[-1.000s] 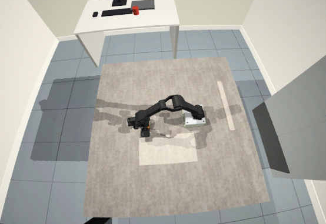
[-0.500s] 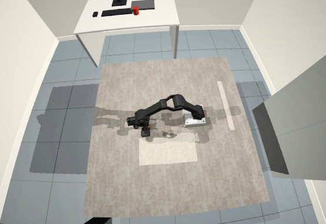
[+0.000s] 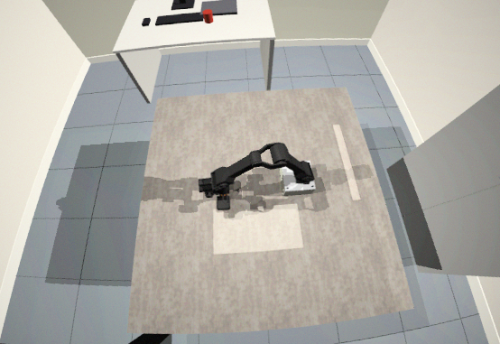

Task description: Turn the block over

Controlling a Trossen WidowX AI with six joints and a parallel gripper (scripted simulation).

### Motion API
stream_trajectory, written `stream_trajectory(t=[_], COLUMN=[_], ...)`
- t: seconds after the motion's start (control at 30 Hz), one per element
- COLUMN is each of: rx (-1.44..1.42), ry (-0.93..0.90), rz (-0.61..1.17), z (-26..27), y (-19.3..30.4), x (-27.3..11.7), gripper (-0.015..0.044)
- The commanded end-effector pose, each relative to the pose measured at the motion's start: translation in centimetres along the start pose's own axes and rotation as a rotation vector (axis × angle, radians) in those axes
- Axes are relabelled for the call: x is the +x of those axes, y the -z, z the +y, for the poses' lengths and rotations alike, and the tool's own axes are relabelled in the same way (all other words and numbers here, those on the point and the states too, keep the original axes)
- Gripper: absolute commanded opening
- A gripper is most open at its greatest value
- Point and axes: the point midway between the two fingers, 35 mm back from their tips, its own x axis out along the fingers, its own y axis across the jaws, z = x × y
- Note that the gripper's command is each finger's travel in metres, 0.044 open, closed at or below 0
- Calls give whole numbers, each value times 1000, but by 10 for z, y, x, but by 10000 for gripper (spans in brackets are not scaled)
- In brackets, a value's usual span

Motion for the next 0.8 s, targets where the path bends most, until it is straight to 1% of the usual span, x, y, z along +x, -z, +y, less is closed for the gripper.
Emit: stream_trajectory(t=[0.0, 0.77], rx=[2, 5], ry=[4, 3], rz=[-66, -396], z=[0, -1], y=[-1, 7], x=[-1, -2], gripper=[0, 0])
